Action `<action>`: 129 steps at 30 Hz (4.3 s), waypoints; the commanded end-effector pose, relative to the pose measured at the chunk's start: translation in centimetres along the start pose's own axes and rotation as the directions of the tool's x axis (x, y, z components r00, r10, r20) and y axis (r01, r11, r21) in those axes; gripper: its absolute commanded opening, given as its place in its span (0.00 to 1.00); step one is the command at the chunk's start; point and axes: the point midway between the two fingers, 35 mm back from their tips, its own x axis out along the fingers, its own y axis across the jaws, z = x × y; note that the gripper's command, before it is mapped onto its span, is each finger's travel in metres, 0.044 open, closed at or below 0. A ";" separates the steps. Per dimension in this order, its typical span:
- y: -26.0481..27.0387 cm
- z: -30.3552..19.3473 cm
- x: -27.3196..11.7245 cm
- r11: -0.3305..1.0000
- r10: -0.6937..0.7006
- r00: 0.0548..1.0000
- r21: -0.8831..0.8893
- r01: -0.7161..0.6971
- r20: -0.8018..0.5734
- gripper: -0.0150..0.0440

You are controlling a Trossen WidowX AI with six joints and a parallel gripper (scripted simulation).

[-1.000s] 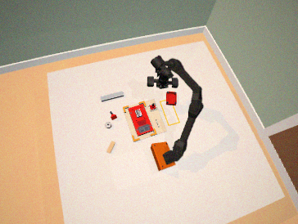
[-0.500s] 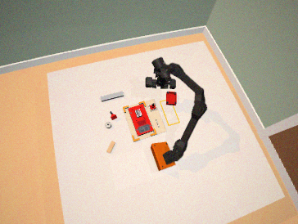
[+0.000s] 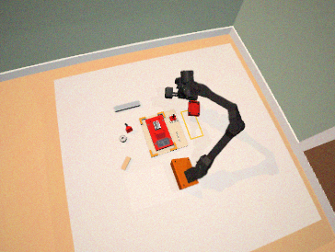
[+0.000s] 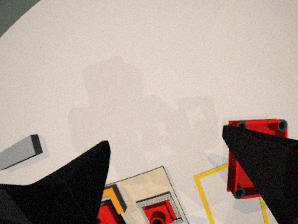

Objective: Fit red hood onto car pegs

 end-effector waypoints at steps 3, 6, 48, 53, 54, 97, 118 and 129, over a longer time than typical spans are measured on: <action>-3.7 -1.1 -0.2 1.000 -0.011 0.947 -0.019 0.018 0.321 1.00; -5.0 -2.0 -0.6 0.998 -0.040 0.915 -0.022 0.053 0.402 1.00; -9.6 -5.8 -2.4 0.978 -0.167 0.781 0.004 0.206 0.602 1.00; -9.7 -5.9 -2.0 0.978 -0.167 0.780 0.005 0.206 0.603 1.00; -9.7 -5.9 -1.9 0.978 -0.168 0.780 0.005 0.206 0.603 1.00; -10.8 -7.2 1.4 0.978 -0.173 0.773 0.013 0.209 0.610 1.00; -11.0 -7.5 2.1 0.978 -0.174 0.772 0.013 0.210 0.611 1.00; -11.1 -7.7 2.6 0.978 -0.174 0.772 0.013 0.210 0.611 1.00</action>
